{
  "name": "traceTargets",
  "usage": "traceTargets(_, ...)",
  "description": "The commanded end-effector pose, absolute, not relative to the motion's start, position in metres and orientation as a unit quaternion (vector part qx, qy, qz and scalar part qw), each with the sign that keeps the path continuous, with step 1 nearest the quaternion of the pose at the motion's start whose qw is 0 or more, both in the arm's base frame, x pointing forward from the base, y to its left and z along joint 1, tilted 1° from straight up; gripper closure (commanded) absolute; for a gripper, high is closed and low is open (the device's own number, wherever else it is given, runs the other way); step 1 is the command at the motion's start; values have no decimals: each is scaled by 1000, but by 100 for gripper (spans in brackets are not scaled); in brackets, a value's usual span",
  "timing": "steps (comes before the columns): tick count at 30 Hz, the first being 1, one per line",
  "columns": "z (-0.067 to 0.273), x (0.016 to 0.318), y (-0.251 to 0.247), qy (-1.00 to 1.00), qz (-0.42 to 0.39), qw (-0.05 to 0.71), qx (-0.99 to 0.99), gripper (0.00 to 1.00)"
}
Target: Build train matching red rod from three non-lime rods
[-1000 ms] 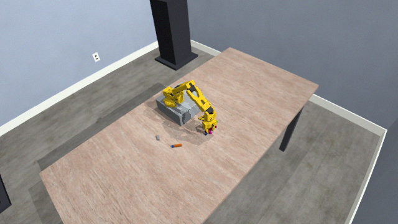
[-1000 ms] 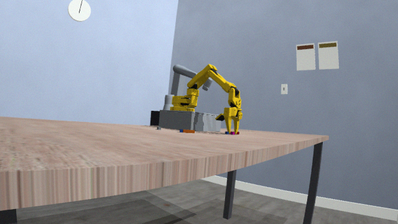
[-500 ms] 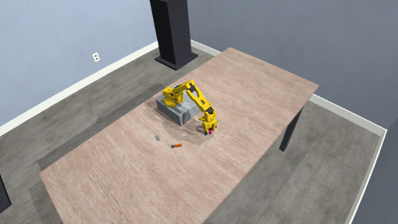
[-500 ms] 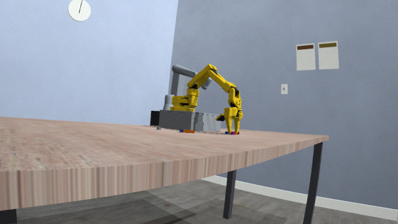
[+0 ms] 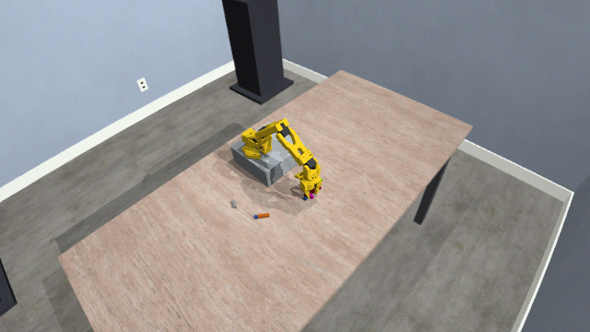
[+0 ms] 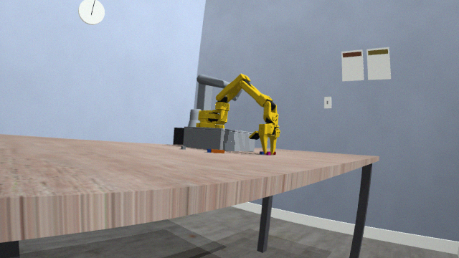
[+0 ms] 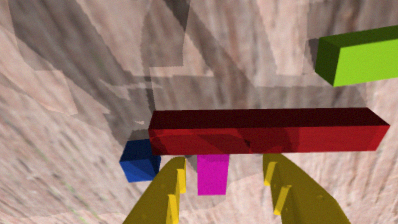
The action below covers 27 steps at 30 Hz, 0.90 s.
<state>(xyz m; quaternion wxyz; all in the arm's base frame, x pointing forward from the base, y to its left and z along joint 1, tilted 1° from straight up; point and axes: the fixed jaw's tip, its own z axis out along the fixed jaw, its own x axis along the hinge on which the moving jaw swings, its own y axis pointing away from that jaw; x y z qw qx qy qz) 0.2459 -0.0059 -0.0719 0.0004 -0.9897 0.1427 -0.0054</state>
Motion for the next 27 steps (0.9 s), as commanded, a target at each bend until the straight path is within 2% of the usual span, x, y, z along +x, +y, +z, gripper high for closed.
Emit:
traceTargets(1,-77,244,-3,137,0,0,-991,85)
traceTargets(27,-77,244,-3,137,0,0,-991,99)
